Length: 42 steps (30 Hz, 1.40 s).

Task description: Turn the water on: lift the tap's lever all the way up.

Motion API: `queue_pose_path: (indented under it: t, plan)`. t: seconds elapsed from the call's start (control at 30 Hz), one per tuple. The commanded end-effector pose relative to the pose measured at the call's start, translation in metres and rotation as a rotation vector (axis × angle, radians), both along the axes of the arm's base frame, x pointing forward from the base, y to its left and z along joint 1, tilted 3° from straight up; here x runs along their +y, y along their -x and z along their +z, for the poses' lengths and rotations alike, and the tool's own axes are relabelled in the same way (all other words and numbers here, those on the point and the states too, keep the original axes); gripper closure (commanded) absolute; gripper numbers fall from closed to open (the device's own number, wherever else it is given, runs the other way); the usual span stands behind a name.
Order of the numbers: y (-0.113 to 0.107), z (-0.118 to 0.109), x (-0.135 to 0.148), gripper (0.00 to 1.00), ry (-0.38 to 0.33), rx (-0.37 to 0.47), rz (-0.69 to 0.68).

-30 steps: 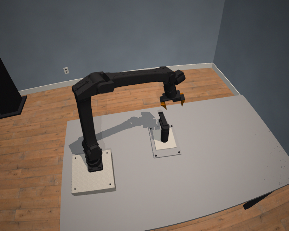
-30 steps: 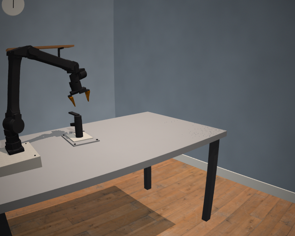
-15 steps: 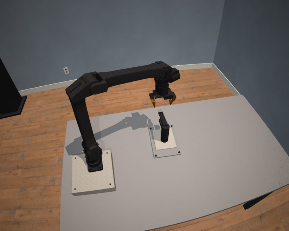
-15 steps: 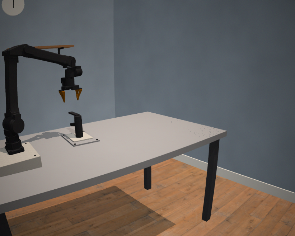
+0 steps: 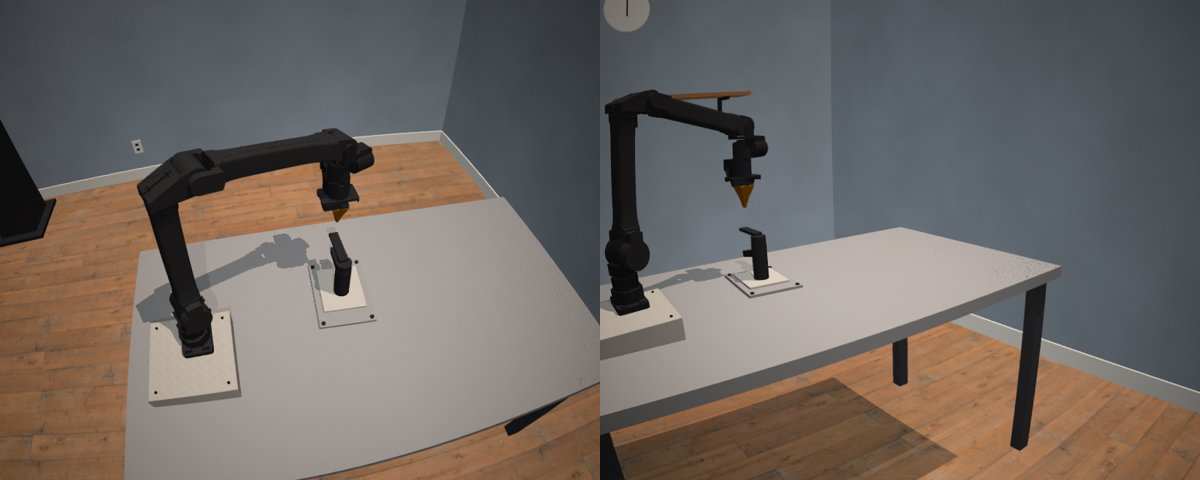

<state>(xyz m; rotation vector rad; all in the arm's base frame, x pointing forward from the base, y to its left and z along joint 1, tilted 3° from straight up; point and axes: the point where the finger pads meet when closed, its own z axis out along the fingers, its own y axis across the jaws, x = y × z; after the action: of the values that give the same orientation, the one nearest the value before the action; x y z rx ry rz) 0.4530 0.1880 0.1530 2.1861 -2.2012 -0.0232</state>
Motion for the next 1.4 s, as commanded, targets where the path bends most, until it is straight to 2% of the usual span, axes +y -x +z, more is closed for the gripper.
queue_pose_path:
  t: [0.0, 0.97, 1.0, 1.37]
  plan:
    - [0.002, -0.011, -0.003, 1.00, 0.008, 0.019, 0.004]
    - [0.002, -0.001, -0.003, 1.00, -0.001, -0.002, 0.001]
    - [0.002, -0.001, -0.003, 0.39, -0.001, -0.002, 0.001]
    - [0.002, -0.001, -0.003, 0.39, -0.001, -0.003, 0.001]
